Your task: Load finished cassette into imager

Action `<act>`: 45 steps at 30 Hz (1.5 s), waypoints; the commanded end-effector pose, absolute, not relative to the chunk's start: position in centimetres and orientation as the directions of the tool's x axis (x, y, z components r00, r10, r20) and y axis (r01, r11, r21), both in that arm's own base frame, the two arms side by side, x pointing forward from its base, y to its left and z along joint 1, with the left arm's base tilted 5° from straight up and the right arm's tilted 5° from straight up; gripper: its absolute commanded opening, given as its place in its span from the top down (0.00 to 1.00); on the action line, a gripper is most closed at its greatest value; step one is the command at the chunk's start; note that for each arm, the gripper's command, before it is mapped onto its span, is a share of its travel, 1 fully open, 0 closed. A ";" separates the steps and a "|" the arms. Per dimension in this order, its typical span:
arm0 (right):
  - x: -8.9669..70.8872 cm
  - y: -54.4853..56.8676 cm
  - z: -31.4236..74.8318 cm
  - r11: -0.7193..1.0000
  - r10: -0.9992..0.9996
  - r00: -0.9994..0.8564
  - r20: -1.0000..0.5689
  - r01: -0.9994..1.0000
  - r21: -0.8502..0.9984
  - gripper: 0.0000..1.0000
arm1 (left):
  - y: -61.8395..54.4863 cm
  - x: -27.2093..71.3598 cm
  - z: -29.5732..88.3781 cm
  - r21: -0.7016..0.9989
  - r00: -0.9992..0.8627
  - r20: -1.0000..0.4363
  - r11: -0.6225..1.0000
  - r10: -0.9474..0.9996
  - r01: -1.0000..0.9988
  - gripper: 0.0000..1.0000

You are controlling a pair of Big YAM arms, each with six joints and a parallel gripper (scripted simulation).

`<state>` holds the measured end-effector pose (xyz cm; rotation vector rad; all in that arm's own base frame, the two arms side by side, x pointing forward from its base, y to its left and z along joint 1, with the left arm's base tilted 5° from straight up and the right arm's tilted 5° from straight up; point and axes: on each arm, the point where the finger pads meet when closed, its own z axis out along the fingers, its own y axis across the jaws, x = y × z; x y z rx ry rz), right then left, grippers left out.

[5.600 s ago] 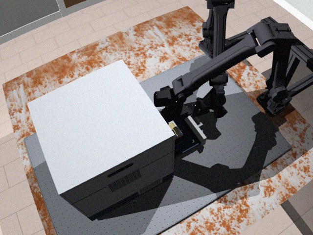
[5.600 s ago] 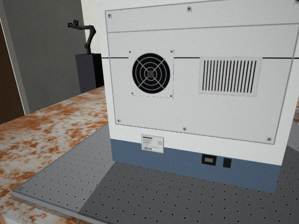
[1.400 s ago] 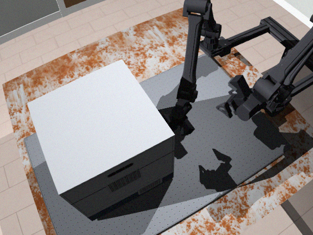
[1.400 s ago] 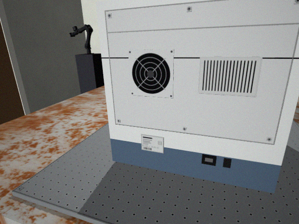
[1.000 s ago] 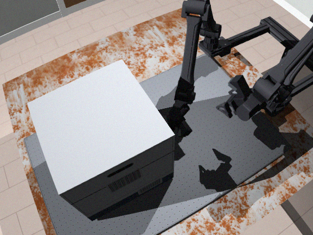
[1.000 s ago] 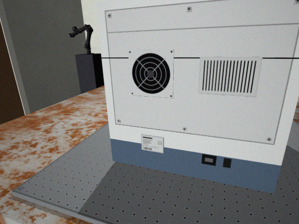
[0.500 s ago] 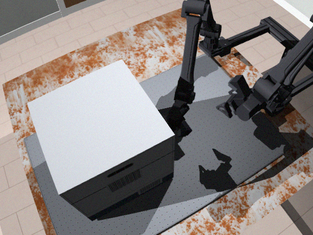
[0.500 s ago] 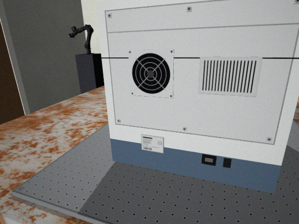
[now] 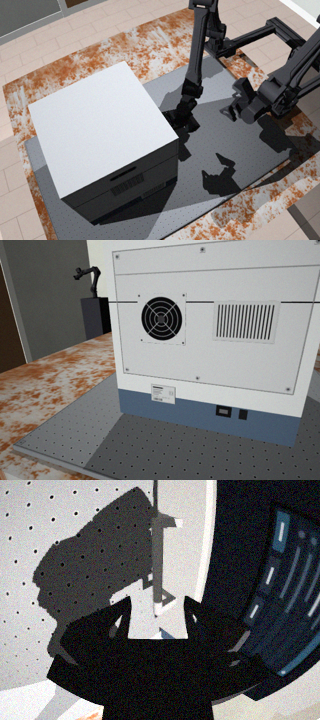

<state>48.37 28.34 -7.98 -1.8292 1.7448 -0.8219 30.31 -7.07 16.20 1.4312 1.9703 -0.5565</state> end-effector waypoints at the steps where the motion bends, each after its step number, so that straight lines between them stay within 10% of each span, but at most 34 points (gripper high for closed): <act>1: 45.9 29.9 -5.7 -0.062 -0.997 0.009 0.078 -0.701 -0.711 0.35 | -7.3 32.8 18.6 0.084 -0.169 -0.718 0.325 0.675 0.942 0.00; 27: 50.2 30.4 -6.0 0.756 -0.640 -0.569 -0.516 -0.587 -0.290 0.35 | -7.1 31.4 17.3 0.054 -0.178 -0.715 0.307 0.676 0.950 0.00; 45: 51.8 30.6 -5.9 0.854 -0.462 -0.684 -0.565 -0.514 -0.077 0.35 | -7.1 31.3 17.5 0.060 -0.175 -0.715 0.309 0.676 0.949 0.00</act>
